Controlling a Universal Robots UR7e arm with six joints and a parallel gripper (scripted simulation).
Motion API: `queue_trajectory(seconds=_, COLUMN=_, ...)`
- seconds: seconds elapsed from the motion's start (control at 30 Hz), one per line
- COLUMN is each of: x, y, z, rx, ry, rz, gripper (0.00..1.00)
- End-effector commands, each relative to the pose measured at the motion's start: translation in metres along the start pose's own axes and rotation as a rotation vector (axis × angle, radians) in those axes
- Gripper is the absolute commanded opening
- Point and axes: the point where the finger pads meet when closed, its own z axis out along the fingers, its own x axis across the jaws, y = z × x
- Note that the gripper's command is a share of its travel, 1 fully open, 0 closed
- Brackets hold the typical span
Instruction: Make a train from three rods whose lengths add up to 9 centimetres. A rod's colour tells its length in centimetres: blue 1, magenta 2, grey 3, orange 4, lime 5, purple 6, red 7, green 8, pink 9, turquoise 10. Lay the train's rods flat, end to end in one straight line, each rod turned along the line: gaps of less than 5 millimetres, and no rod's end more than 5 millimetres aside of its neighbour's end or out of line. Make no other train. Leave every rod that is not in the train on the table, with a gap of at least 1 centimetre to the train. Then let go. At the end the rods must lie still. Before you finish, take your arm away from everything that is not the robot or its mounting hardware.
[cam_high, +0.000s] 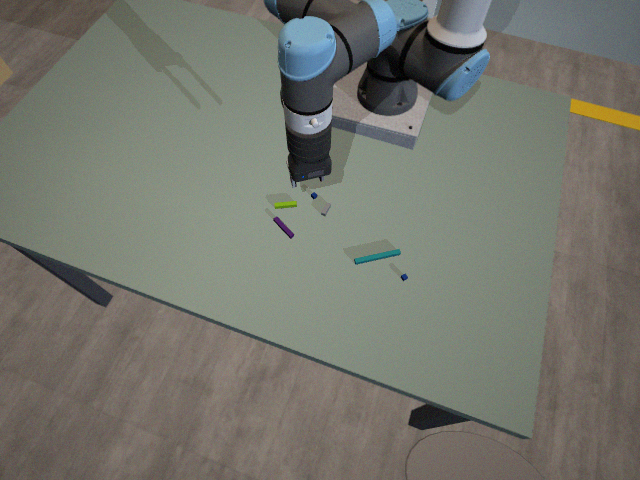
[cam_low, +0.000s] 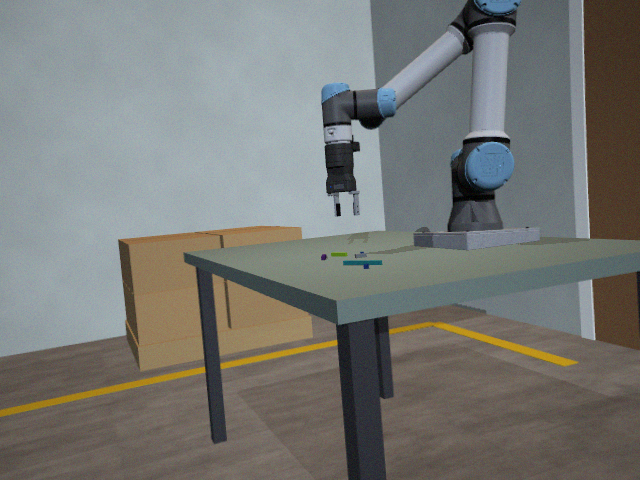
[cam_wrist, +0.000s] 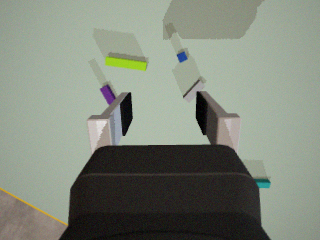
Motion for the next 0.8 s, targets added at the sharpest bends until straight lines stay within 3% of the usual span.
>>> queue_trajectory(seconds=0.0, x=0.000, y=-0.017, z=0.006, rx=0.014, ry=0.000, rz=-0.089, gripper=1.00)
queue_trajectory(seconds=0.77, x=0.001, y=-0.028, z=0.011, rx=0.023, ry=0.003, rz=-0.151, gripper=1.00)
